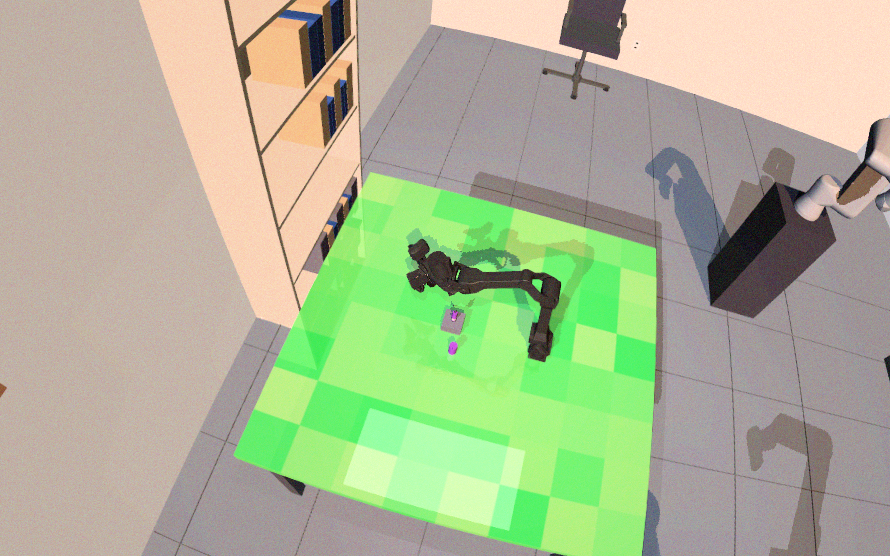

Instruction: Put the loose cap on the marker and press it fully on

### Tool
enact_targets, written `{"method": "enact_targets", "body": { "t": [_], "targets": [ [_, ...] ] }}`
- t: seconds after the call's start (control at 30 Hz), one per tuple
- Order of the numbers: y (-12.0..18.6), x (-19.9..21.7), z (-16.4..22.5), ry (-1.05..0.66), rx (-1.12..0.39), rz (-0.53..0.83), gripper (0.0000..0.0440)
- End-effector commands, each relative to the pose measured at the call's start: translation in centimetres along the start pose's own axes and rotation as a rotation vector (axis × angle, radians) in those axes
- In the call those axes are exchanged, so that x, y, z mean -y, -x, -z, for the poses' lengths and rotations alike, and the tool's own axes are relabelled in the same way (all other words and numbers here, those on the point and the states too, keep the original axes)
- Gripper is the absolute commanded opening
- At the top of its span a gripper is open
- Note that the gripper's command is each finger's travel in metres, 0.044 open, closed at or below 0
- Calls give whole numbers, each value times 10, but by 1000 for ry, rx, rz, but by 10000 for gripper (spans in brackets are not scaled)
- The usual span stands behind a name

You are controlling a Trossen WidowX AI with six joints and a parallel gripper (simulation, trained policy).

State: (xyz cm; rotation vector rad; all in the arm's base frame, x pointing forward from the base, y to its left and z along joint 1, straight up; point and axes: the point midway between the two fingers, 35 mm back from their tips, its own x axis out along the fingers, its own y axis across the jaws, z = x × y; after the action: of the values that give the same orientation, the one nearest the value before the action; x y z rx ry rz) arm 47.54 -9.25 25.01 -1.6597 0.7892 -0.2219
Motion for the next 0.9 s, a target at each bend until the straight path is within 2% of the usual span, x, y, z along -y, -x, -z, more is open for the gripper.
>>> {"method": "enact_targets", "body": {
  "t": [0.0,0.87],
  "targets": [
    [5,1,-10,-8,47,-32,314],
    [37,-22,-51,-3,231,-278,323]
  ]
}}
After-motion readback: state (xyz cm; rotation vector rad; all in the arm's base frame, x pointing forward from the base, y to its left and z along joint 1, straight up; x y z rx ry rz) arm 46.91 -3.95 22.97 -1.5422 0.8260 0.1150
